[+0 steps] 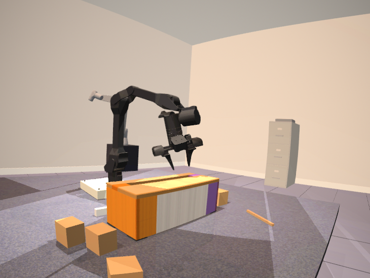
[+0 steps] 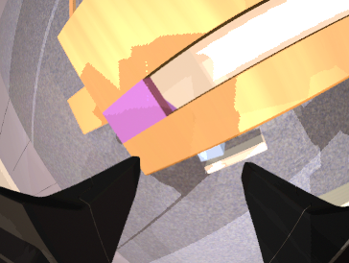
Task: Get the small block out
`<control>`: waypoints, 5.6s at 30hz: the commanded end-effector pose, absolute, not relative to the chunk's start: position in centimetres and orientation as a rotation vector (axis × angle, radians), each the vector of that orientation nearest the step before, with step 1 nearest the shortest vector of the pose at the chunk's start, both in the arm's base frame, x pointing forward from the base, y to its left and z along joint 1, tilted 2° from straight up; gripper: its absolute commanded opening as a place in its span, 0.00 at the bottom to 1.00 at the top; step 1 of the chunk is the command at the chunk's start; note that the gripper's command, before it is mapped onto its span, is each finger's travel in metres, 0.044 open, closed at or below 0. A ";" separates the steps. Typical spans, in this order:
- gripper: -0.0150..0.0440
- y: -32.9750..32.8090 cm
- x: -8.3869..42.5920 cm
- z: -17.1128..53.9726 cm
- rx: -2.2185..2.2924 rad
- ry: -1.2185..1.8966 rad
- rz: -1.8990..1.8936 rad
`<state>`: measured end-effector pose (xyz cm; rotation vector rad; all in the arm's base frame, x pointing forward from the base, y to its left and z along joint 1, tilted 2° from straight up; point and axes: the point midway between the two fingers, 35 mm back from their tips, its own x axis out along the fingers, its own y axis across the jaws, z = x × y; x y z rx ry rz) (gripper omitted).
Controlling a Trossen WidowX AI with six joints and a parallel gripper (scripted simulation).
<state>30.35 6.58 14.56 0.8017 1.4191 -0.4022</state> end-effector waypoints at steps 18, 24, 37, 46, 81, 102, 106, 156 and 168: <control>0.74 9.4 28.6 14.6 -0.888 1.158 0.716; 0.74 9.9 28.3 14.7 -1.181 1.055 0.884; 0.74 10.8 27.7 14.8 -1.795 0.772 1.229; 0.74 11.3 27.3 15.0 -2.206 0.520 1.450; 0.74 11.9 27.7 11.1 -2.594 0.205 1.667; 0.74 11.3 27.8 4.2 -2.594 0.207 1.667; 0.74 11.3 27.8 3.5 -2.592 0.210 1.667; 0.25 11.3 27.6 6.1 -2.598 0.209 1.655; 0.25 11.1 27.1 8.0 -2.637 0.088 1.692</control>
